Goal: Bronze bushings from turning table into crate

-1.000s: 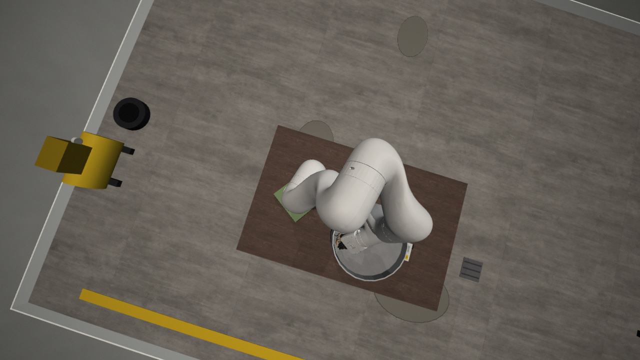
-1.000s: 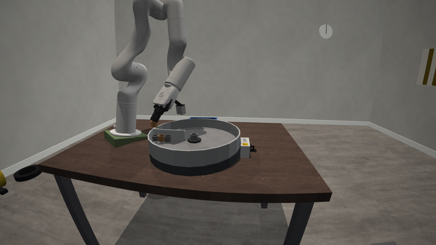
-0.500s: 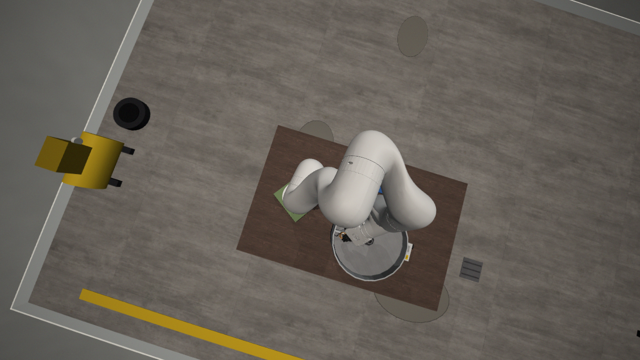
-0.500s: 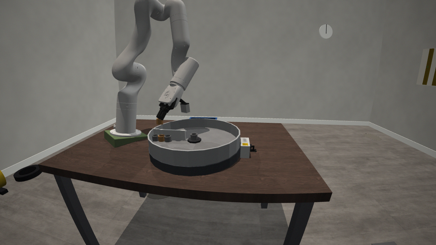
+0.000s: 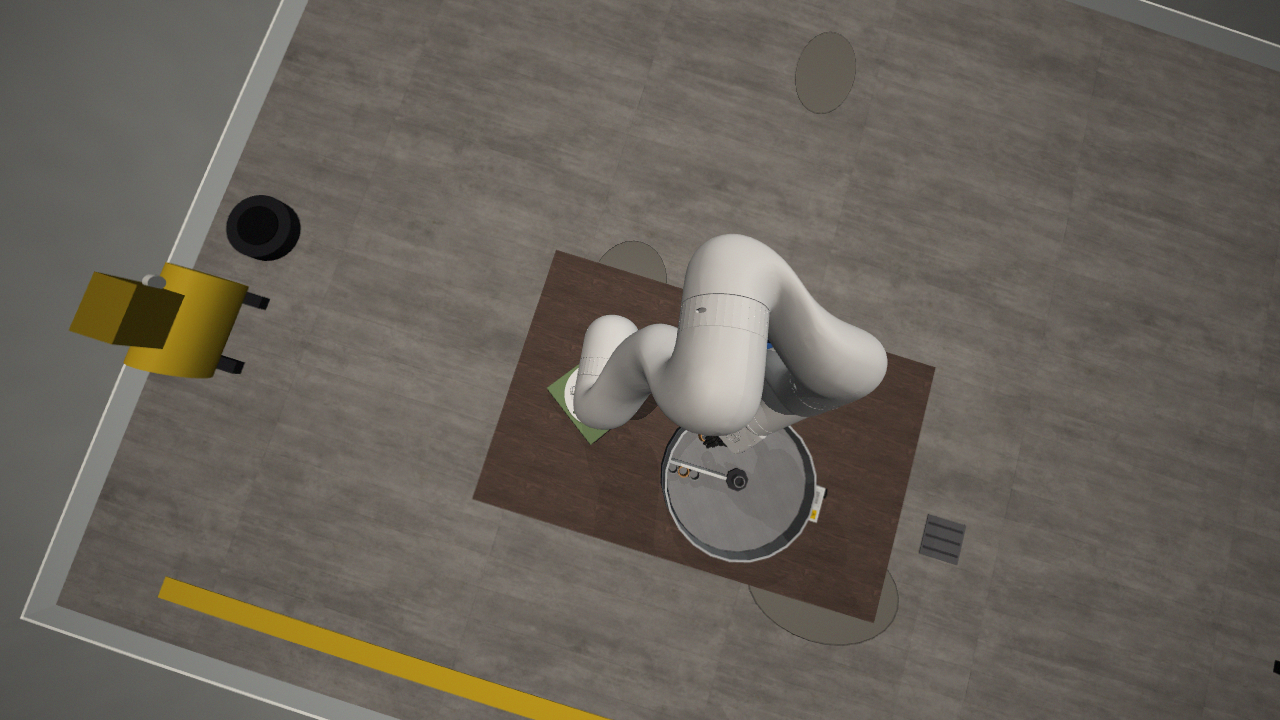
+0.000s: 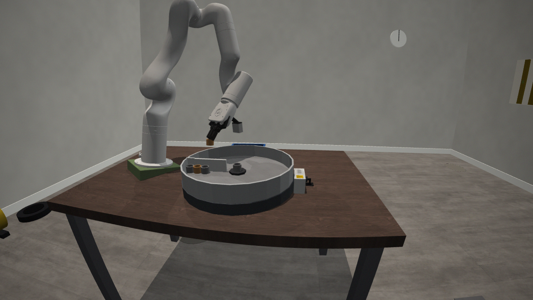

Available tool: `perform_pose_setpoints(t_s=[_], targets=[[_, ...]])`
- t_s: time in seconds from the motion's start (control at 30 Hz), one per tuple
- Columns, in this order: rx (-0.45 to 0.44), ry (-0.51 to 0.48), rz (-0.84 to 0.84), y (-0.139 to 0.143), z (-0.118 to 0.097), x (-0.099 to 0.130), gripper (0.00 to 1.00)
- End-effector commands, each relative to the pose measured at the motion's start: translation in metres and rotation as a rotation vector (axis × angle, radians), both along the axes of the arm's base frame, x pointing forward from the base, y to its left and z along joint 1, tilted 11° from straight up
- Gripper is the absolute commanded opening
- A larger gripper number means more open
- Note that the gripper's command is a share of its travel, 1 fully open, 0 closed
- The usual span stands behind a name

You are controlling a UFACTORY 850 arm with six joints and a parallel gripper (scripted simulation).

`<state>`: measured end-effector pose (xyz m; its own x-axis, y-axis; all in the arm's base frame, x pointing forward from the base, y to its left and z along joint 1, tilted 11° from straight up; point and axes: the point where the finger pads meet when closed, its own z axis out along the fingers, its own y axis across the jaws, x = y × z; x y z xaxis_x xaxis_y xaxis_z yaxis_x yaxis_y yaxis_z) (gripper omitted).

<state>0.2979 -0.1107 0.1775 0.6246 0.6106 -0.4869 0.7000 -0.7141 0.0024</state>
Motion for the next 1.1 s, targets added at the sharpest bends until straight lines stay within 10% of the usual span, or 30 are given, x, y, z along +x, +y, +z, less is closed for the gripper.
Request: perform_pose_setpoints(t_s=[0.0, 1.07], targets=[[-0.002, 0.002, -0.002, 0.037, 0.009, 0.018, 0.00], [-0.002, 0.002, -0.002, 0.226, 0.045, 0.104, 0.00]])
